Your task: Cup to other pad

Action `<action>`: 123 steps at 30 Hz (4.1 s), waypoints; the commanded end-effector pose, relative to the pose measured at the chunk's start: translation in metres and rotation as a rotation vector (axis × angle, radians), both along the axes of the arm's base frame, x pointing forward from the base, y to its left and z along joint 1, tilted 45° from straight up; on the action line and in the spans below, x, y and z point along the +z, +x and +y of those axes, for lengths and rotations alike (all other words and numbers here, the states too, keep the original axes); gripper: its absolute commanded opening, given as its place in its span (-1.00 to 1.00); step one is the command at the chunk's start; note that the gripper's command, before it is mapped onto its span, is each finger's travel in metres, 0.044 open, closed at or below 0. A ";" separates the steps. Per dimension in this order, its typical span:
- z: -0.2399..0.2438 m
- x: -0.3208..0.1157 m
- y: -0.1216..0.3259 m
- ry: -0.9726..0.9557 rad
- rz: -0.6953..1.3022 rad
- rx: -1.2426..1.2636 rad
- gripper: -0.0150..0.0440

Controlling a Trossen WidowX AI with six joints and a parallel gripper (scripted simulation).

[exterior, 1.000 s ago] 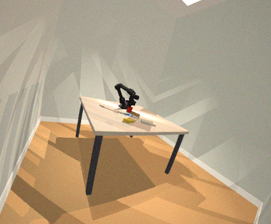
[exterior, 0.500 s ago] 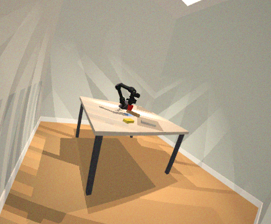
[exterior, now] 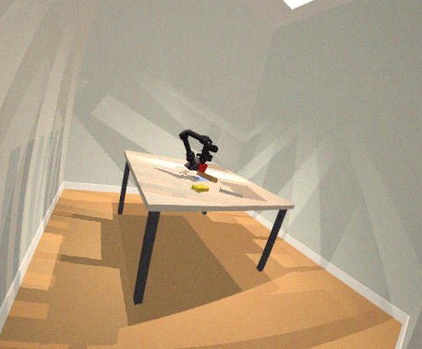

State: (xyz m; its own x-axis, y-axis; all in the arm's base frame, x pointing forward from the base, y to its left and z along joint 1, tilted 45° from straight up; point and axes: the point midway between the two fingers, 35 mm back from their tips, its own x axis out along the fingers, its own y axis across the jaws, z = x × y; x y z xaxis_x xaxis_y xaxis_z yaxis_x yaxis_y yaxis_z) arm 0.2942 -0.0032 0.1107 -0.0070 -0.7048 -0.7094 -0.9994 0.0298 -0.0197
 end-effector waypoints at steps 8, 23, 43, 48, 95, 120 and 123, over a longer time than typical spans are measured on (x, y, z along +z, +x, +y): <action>0.016 -0.015 -0.008 0.004 -0.001 -0.002 -0.49; 0.045 -0.041 -0.022 0.006 -0.001 -0.003 -0.49; 0.084 -0.075 -0.042 0.009 0.000 -0.003 -0.49; 0.093 -0.084 -0.047 0.010 0.000 -0.003 -0.49; 0.105 -0.140 -0.067 0.011 -0.001 -0.003 -0.49; 0.080 -0.165 -0.068 0.010 -0.001 -0.003 -0.49; 0.079 -0.166 -0.068 0.009 -0.001 -0.003 -0.49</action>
State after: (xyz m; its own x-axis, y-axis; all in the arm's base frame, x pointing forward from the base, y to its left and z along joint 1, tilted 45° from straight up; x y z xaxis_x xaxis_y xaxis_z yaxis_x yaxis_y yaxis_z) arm 0.2262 0.0779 -0.0534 -0.0116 -0.6967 -0.7172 -0.9991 0.0373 -0.0201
